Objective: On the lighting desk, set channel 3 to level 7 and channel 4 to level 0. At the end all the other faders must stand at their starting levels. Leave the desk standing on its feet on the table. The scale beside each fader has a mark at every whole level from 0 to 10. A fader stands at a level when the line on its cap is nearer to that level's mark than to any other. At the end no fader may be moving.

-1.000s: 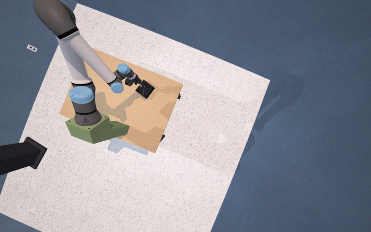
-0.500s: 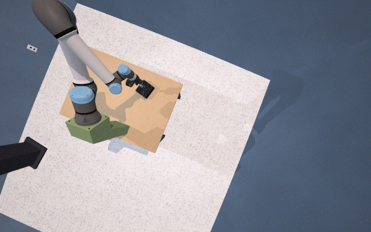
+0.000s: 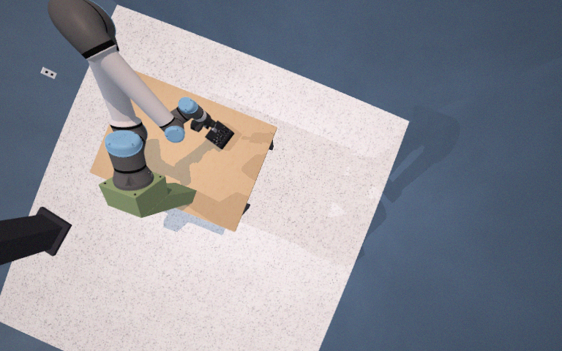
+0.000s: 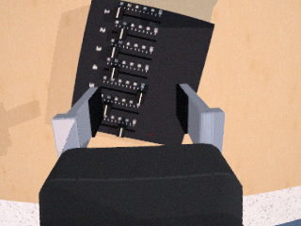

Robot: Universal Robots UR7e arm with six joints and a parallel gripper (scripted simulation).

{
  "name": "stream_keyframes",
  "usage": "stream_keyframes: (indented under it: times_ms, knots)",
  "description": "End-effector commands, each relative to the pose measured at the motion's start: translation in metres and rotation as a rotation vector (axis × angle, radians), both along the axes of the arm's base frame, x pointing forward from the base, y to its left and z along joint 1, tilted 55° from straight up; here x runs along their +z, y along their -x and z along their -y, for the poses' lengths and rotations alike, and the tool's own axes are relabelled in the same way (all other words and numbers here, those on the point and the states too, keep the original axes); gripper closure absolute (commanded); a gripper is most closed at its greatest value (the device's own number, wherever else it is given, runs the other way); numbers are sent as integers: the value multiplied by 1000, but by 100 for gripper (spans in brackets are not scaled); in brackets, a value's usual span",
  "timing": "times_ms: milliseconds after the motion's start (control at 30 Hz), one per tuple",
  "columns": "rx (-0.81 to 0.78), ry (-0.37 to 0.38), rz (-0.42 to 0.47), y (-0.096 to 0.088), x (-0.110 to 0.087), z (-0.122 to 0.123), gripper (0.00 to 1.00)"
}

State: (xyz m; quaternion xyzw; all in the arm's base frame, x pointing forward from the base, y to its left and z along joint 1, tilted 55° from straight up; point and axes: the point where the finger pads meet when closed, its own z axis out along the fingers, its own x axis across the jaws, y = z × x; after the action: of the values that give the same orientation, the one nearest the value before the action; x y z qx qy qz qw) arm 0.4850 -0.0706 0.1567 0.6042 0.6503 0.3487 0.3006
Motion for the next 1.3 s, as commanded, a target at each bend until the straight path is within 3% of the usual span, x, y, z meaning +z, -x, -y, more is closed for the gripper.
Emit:
stream_keyframes:
  times_ms: [0, 200, 500, 700, 933, 1000, 1267]
  knots:
    - [-3, -2, 0, 1, 0, 1, 0]
    - [-28, -33, -5, 0, -1, 2, 0]
    - [-111, -140, -21, 0, -5, 6, 0]
    - [-233, -296, -43, -2, -11, 12, 0]
    - [-422, -534, -74, -5, -18, 22, 0]
    - [-422, -534, -74, -5, -18, 22, 0]
    - [-657, -829, -106, -11, -26, 36, 0]
